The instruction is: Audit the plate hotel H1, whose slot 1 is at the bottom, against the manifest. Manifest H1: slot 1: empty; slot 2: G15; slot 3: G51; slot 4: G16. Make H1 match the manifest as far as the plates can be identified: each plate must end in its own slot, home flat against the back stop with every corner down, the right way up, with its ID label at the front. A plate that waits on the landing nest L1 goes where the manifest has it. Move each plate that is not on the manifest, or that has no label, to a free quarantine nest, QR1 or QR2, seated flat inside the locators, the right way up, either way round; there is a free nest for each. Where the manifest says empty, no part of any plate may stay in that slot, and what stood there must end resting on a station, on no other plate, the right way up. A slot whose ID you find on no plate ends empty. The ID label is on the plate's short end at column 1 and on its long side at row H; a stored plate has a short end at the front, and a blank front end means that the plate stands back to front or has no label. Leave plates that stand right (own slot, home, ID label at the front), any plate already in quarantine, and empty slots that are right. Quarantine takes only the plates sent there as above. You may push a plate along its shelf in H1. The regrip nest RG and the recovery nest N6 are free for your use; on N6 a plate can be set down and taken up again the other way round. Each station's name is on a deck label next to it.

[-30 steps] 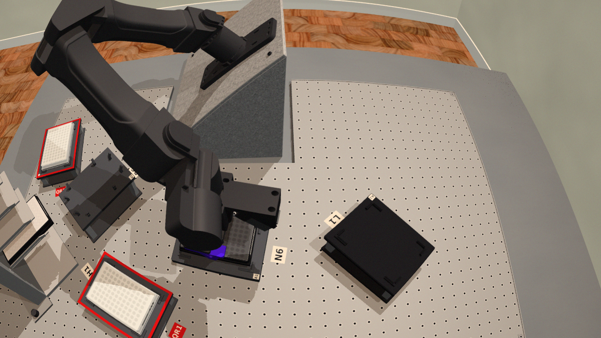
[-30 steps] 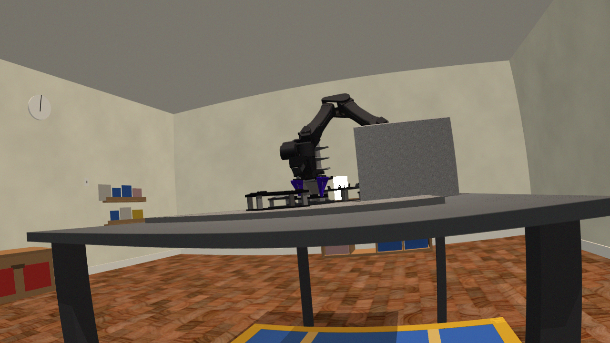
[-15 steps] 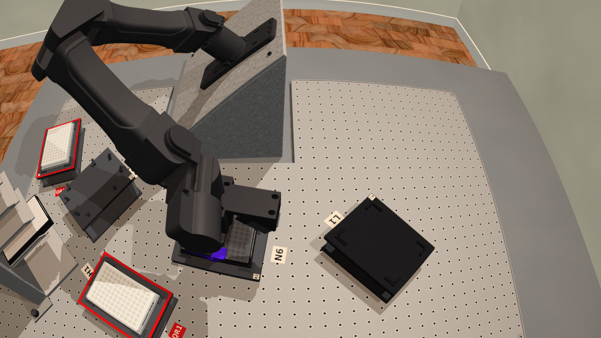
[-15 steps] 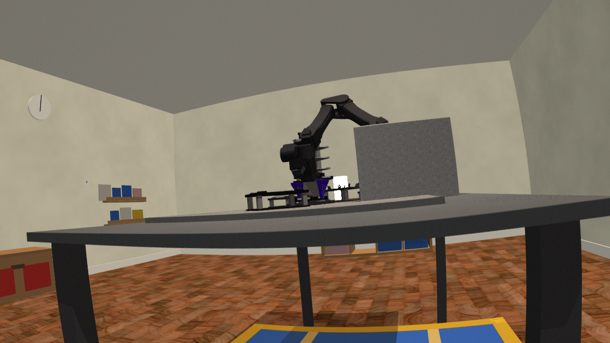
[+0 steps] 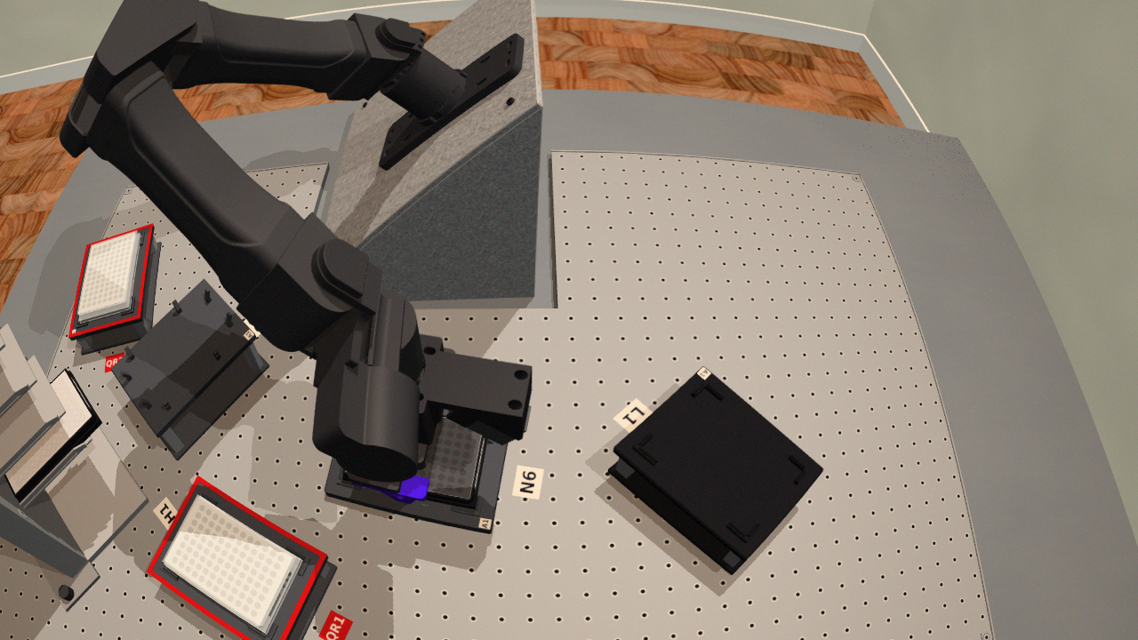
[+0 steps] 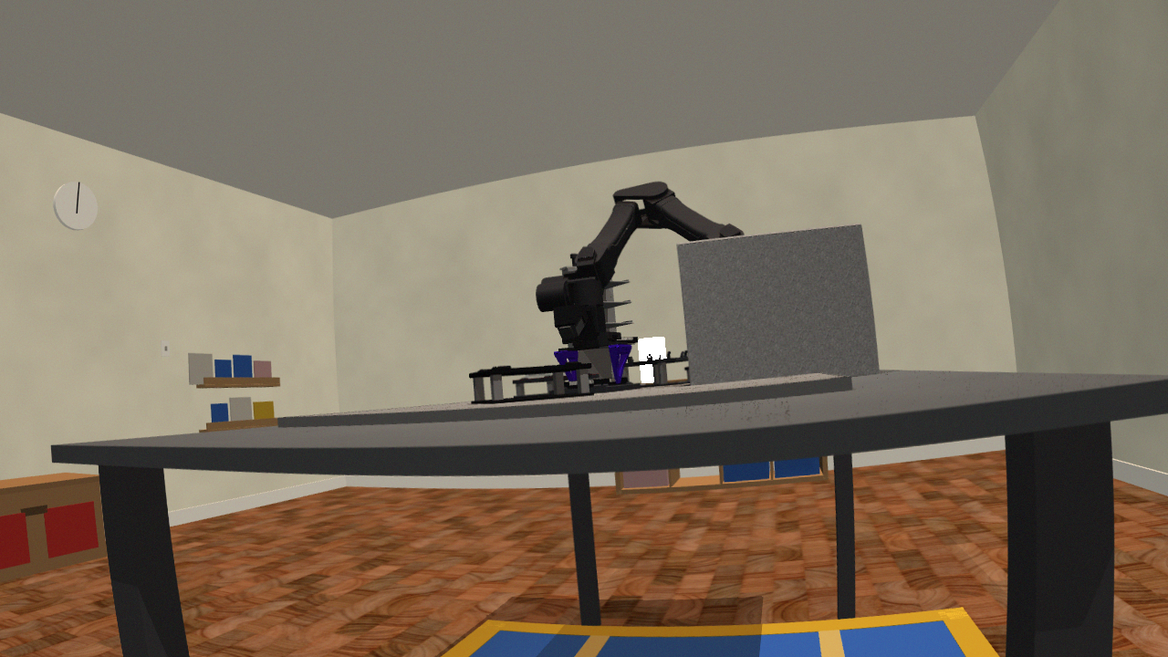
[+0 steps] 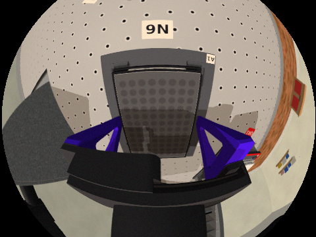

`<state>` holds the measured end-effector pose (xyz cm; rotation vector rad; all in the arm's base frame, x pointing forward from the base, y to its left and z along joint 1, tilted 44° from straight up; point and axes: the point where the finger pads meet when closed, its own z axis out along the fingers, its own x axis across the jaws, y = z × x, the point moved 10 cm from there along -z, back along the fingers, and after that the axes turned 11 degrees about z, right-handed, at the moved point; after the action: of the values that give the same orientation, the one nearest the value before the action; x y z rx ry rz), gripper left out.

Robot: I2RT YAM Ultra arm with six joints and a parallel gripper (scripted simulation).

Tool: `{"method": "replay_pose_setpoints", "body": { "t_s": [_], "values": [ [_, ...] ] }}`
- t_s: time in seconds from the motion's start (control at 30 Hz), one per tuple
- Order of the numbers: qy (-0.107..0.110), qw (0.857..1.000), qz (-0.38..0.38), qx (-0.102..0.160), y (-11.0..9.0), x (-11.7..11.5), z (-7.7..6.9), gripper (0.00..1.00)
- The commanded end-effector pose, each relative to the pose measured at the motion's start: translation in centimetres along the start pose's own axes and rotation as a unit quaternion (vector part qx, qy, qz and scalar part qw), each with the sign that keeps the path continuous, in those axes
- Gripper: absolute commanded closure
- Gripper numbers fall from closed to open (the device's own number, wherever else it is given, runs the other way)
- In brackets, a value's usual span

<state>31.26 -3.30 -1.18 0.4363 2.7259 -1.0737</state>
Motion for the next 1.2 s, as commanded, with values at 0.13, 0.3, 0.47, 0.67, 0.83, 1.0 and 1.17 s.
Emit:
{"method": "replay_pose_setpoints", "body": {
  "t_s": [0.13,0.3,0.47,0.67,0.83,1.0,1.17],
  "values": [
    [-0.004,1.0,-0.001,-0.002,0.1,-0.1,-0.2,0.0],
    [-0.004,1.0,-0.001,-0.002,0.1,-0.1,-1.2,0.0],
    [-0.004,1.0,0.0,-0.002,0.1,-0.1,-2.9,0.0],
    [-0.004,1.0,0.0,-0.002,0.1,-0.1,-4.9,0.0],
    [-0.004,1.0,0.0,-0.003,0.1,-0.1,-5.9,0.0],
    [-0.003,1.0,0.0,-0.003,0.1,-0.1,-7.1,0.0],
    [-0.003,1.0,0.02,-0.003,0.0,0.0,-7.1,0.0]
  ]
}}
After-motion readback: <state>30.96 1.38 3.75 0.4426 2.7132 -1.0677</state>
